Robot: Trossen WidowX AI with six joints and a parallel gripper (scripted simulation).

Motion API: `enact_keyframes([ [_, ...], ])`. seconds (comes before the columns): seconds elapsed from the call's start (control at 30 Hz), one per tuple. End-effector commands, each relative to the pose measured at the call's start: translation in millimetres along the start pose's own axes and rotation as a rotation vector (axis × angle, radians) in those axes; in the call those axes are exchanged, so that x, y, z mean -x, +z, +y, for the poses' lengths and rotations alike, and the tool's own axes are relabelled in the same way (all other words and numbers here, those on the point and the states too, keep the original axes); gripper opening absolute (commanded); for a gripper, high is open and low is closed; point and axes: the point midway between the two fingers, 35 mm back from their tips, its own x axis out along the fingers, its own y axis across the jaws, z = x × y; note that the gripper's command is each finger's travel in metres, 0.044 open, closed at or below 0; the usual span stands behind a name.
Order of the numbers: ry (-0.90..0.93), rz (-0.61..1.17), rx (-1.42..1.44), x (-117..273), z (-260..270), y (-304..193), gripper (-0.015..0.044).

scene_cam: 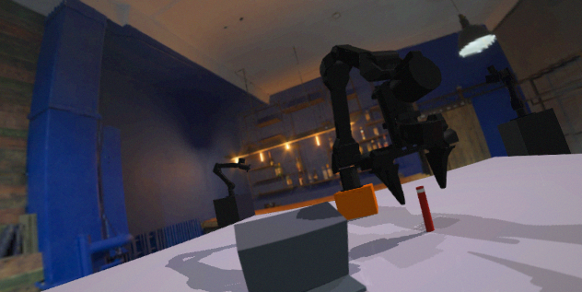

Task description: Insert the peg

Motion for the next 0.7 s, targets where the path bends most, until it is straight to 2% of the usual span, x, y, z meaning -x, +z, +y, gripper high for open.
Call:
enact_keyframes([
  [0.0, -0.005, 0.011, 0.002, -8.5, -0.8, -3.3, 0.044],
  [0.5, -0.005, 0.011, 0.002, -25.2, -1.0, -5.1, 0.044],
  [0.67, 0.0, 0.005, 0.001, -22.6, -0.3, -2.8, 0.0309],
])
